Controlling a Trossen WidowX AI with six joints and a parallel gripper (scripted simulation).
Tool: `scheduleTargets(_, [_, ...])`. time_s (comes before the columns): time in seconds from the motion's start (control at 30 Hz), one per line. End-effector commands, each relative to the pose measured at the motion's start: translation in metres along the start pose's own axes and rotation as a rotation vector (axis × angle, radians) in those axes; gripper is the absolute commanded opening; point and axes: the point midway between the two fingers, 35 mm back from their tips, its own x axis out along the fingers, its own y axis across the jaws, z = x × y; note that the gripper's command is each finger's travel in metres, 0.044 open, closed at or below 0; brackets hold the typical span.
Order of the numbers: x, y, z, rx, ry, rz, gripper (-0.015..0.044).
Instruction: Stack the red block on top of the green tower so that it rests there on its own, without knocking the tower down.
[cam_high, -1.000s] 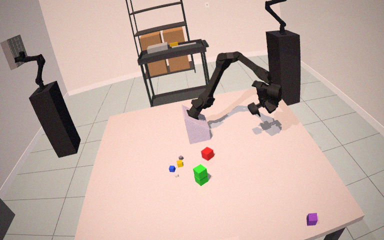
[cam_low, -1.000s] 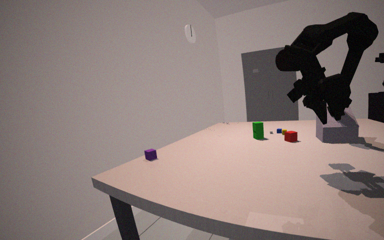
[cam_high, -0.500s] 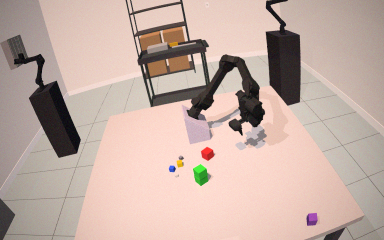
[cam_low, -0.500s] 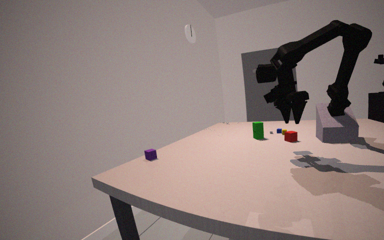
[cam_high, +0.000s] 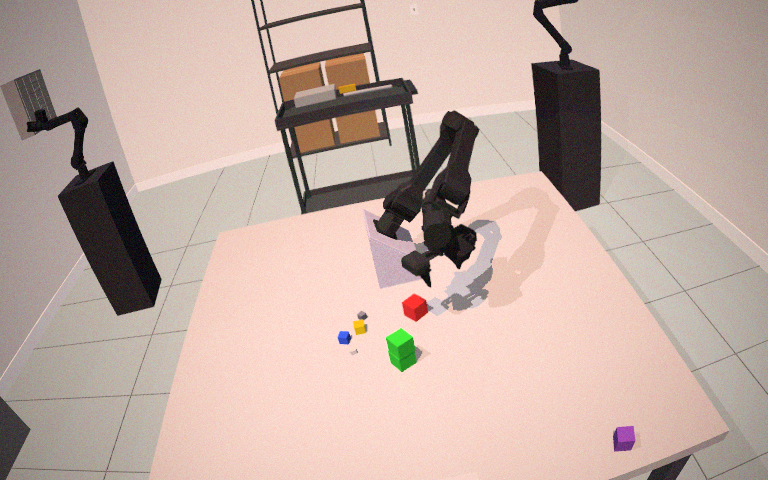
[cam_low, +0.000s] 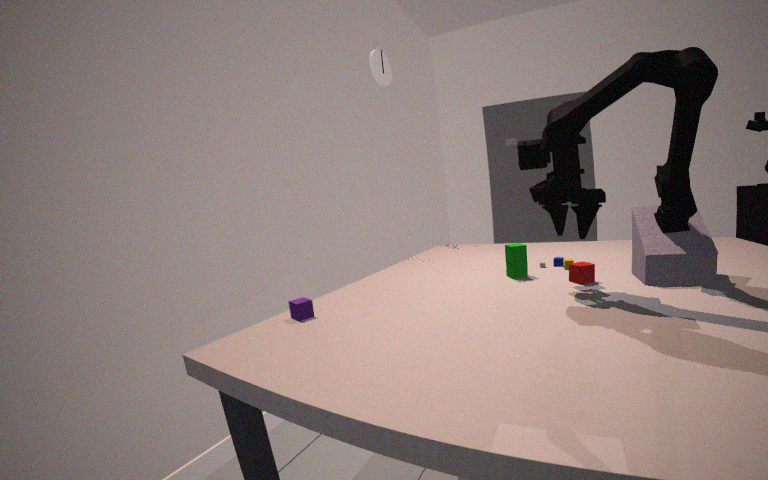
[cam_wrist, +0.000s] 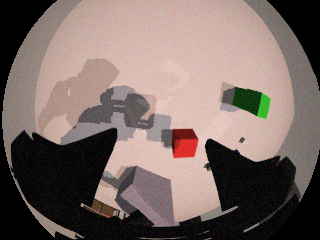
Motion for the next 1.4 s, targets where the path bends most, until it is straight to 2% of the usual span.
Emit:
scheduleTargets(0.0, [0.001,-0.026,-0.027,-0.051,0.008,-0.014,0.0440])
scheduleTargets(0.23, [0.001,-0.055,-0.068,-0.130,0.009,-0.018,0.0440])
scheduleTargets(0.47, [0.004,-0.056,-0.068,-0.132,0.010,-0.018,0.0440])
scheduleTargets(0.77, [0.060,-0.056,-0.067,-0.133,0.008,-0.016,0.0440])
scheduleTargets(1.37, [0.078,-0.057,-0.065,-0.133,0.008,-0.017,0.0440])
